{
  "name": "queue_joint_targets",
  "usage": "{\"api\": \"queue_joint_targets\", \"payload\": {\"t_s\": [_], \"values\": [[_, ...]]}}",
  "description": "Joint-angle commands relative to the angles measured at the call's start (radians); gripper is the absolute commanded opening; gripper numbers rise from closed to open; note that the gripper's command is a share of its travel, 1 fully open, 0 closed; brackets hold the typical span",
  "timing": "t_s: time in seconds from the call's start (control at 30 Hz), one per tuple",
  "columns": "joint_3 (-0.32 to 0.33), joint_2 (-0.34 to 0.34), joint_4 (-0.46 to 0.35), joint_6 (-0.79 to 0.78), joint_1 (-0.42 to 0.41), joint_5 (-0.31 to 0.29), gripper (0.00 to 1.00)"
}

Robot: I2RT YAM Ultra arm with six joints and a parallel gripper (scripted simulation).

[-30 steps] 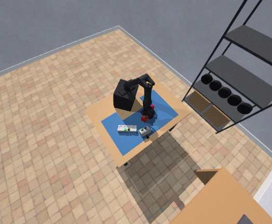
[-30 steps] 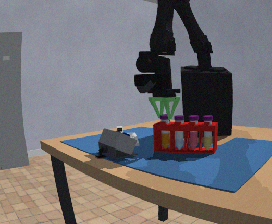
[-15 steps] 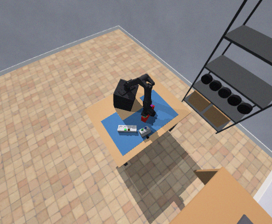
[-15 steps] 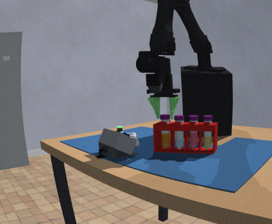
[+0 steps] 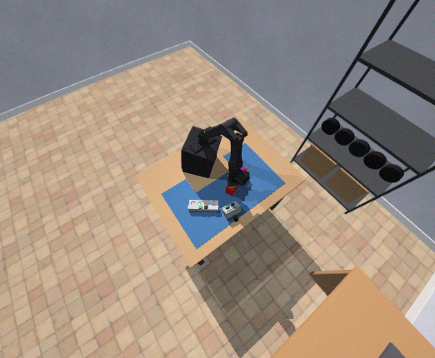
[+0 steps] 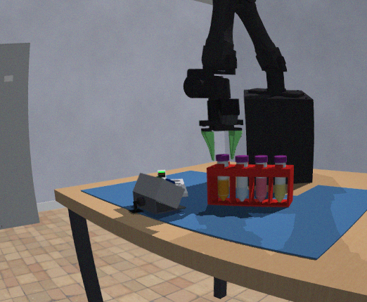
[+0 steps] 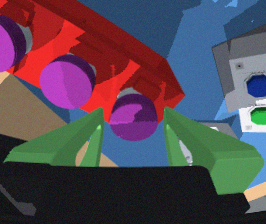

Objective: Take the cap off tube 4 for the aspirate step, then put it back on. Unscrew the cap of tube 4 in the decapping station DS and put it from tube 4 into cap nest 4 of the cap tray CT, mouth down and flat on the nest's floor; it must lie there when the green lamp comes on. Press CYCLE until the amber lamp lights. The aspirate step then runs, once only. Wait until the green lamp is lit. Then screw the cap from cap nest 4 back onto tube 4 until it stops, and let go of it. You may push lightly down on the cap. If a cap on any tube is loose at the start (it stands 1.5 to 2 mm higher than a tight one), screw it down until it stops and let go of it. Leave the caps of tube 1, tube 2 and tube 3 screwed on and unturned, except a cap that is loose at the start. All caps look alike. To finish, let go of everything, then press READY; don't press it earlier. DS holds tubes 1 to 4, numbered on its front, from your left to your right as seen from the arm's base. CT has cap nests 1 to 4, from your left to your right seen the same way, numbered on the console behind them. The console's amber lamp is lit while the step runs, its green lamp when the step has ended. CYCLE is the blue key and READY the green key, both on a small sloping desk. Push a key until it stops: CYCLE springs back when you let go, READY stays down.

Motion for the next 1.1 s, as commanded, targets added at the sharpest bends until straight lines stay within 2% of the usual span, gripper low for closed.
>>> {"api": "queue_joint_targets", "payload": {"t_s": [0.0,0.2,0.27,0.6,0.9,0.93,1.07], "values": [[-0.001,-0.008,0.001,-0.201,0.000,0.000,0.49],[-0.001,-0.008,0.001,-0.441,0.000,0.000,0.49],[-0.001,-0.008,0.001,-0.441,0.000,0.000,0.49],[-0.001,-0.008,0.001,-0.841,0.000,0.000,0.49],[0.001,-0.007,0.000,-0.859,0.000,0.000,0.49],[0.001,-0.007,0.000,-0.859,0.000,0.000,0.00],[0.001,-0.007,0.000,-0.859,0.000,0.000,0.00]]}}
